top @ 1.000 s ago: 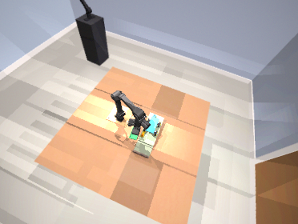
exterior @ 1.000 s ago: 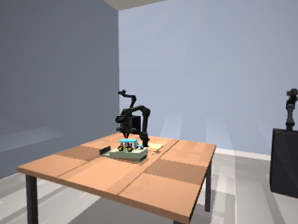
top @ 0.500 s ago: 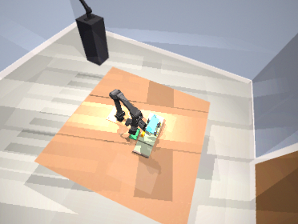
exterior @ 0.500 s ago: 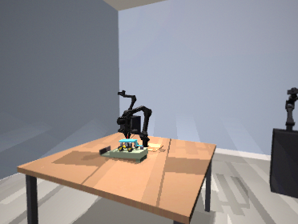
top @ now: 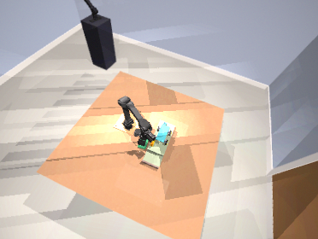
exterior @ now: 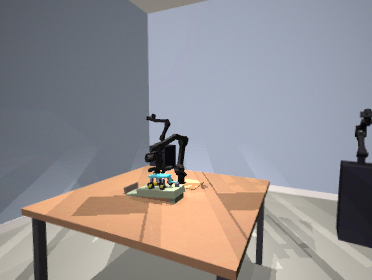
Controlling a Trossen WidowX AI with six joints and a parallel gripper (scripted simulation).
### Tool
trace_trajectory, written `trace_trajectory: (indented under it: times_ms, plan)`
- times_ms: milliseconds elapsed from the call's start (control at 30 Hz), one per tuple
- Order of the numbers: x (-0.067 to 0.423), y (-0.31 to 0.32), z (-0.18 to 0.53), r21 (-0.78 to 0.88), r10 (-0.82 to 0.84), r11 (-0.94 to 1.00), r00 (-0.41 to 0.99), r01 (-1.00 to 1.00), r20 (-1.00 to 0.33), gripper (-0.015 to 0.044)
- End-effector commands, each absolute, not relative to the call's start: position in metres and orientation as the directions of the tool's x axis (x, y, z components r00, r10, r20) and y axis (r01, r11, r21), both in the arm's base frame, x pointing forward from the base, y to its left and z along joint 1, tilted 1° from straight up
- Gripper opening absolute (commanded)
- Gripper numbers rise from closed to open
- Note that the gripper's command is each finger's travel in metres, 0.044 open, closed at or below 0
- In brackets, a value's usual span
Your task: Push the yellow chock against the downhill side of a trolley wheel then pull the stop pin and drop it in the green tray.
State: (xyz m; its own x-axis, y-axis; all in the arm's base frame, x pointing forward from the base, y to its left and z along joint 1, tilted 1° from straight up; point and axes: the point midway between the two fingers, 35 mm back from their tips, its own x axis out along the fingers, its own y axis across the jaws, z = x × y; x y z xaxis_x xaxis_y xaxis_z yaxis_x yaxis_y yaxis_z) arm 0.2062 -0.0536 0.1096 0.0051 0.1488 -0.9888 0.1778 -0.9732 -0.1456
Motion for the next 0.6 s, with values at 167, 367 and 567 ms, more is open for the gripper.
trace_trajectory:
  times_ms: [167,367,567]
  plan:
    - [0.203,-0.040,0.086,-0.155,0.158,-0.972,0.003,0.175,-0.987,0.0000]
    - [0.203,-0.040,0.085,-0.155,0.158,-0.972,0.003,0.175,-0.987,0.0079]
    - [0.204,-0.045,0.085,-0.155,0.158,-0.972,0.003,0.175,-0.987,0.0190]
